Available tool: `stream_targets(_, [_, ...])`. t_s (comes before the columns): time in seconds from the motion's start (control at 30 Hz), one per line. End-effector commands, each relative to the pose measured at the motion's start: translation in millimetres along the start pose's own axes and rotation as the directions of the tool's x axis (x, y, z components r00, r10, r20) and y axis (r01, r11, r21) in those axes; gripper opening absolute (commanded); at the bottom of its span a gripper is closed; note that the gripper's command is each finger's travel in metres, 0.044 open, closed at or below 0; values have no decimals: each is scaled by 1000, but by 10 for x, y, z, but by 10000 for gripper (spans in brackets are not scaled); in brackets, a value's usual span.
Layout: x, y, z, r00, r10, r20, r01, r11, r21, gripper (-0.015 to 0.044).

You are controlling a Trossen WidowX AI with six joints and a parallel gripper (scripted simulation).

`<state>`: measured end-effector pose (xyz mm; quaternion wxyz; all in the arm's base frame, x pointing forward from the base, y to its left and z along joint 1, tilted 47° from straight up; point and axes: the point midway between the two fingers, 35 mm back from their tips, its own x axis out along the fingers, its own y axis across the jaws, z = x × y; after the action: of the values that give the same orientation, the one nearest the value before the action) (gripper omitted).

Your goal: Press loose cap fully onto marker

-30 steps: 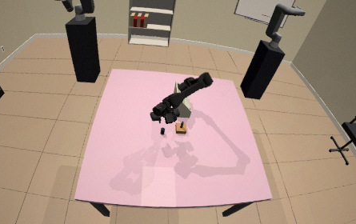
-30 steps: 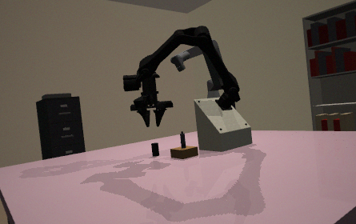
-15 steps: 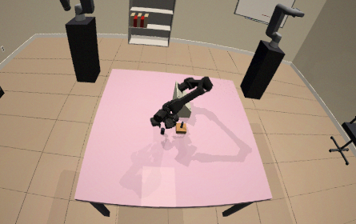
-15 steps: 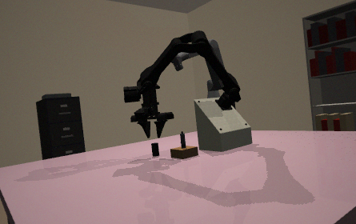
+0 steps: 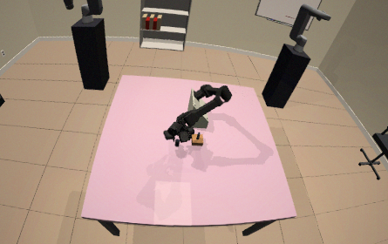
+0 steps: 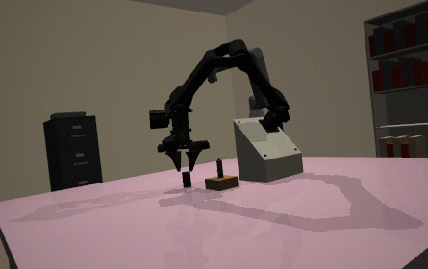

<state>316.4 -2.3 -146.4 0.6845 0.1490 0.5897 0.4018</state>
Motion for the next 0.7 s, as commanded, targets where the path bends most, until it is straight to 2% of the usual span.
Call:
stream_targets(0.0, [107,4,-28,1000,9,-4,-9,1000,11,244])
stream_targets(0.67, [401,19,-29,1000,12,-3,-12,1000,11,244])
